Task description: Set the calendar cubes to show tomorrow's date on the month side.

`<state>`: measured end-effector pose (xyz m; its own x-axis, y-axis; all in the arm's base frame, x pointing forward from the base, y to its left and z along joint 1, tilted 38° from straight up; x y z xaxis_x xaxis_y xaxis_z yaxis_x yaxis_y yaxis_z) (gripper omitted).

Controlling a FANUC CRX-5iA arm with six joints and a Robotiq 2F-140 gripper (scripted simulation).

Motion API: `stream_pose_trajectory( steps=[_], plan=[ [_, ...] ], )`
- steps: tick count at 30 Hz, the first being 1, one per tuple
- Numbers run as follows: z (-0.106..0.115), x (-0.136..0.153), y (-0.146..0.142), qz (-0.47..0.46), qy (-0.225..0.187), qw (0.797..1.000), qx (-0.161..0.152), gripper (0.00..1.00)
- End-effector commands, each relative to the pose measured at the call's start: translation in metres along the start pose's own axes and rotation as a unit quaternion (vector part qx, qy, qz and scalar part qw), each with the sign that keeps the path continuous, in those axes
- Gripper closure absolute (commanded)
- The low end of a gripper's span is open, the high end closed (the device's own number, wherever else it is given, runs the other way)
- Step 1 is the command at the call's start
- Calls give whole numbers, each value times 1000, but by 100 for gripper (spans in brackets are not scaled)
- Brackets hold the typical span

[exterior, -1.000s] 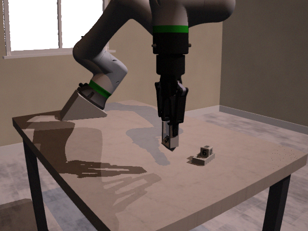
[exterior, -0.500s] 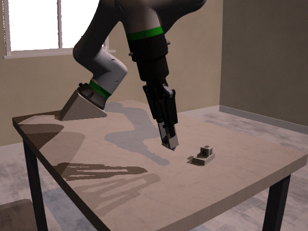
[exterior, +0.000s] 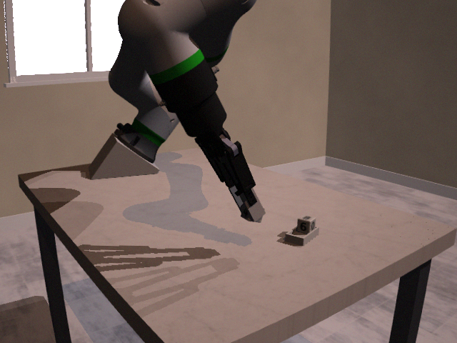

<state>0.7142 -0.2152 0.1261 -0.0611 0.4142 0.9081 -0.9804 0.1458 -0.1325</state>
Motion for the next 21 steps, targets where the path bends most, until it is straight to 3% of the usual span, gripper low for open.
stream_pose_trajectory(
  steps=[1, 6, 8, 13, 21],
  plan=[
    [0, -5, -1, -1, -17, 1000, 4, 76],
    [-3, -14, -3, -4, -75, 997, 1, 76],
    [-3, -14, -3, -4, -75, 997, 1, 76],
    [-3, -25, 0, -2, -143, 990, -1, 76],
    [-4, -29, 0, -1, -144, 990, -1, 76]
  ],
)
Point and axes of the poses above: the point where the finger pads meet when closed, its own z axis back along the fingers, its own y axis across the jaws, x = y × z, the point moved 7 cm from there along z, back along the fingers, and after that the axes turned 2 degrees about z, right-handed, at the moved point
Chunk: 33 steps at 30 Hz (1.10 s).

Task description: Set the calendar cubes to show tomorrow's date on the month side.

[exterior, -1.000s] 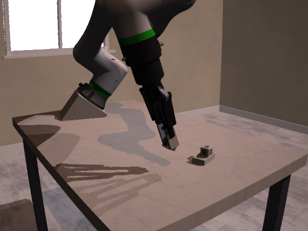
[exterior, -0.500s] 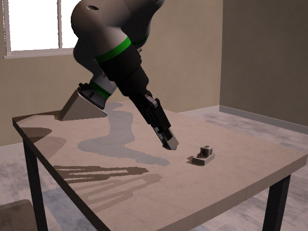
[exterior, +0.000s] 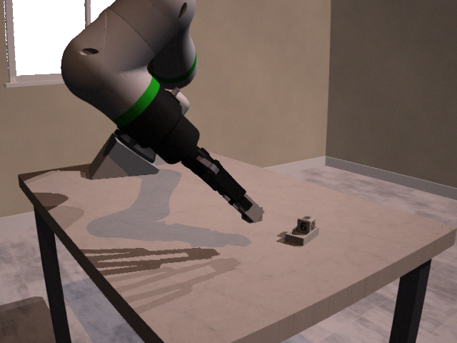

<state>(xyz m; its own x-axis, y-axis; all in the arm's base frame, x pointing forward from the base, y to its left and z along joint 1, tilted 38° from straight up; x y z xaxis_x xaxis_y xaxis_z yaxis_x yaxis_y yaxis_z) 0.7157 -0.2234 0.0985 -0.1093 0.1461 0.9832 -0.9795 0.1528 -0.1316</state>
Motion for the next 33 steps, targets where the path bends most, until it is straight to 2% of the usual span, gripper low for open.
stream_pose_trajectory(
  steps=[1, 21, 33],
  plan=[
    [0, -1, -1, 0, -3, 1000, 2, 76],
    [-2, -3, -1, 0, -3, 1000, 2, 76],
    [-10, -11, 0, 0, -3, 1000, 2, 76]
  ],
)
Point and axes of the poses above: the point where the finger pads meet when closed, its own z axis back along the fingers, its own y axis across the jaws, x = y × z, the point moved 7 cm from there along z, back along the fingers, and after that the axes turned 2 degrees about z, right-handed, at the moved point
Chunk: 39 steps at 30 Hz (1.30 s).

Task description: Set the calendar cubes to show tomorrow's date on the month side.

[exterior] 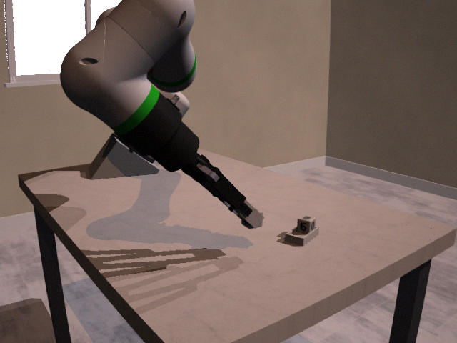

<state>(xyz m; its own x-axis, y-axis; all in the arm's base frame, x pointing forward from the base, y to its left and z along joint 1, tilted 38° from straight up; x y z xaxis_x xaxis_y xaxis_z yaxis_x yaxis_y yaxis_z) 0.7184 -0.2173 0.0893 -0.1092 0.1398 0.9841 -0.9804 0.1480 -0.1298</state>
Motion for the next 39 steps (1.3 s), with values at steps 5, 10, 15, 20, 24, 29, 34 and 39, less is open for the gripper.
stream_pose_trajectory(
  steps=[5, 10, 15, 20, 24, 29, 34, 39],
  plan=[
    [-5, -5, 0, 0, 0, 1000, 0, 76],
    [-11, -11, 0, 0, 0, 1000, 0, 76],
    [-18, -18, 1, 0, 0, 1000, 0, 76],
    [-24, -24, 1, 0, 0, 1000, 0, 76],
    [-27, -27, 1, 0, 0, 1000, 0, 76],
    [-32, -32, 1, 0, 0, 1000, 0, 76],
    [-35, -35, 1, 0, 0, 1000, 0, 76],
    [-37, -37, 1, 0, 0, 1000, 0, 76]
  ],
)
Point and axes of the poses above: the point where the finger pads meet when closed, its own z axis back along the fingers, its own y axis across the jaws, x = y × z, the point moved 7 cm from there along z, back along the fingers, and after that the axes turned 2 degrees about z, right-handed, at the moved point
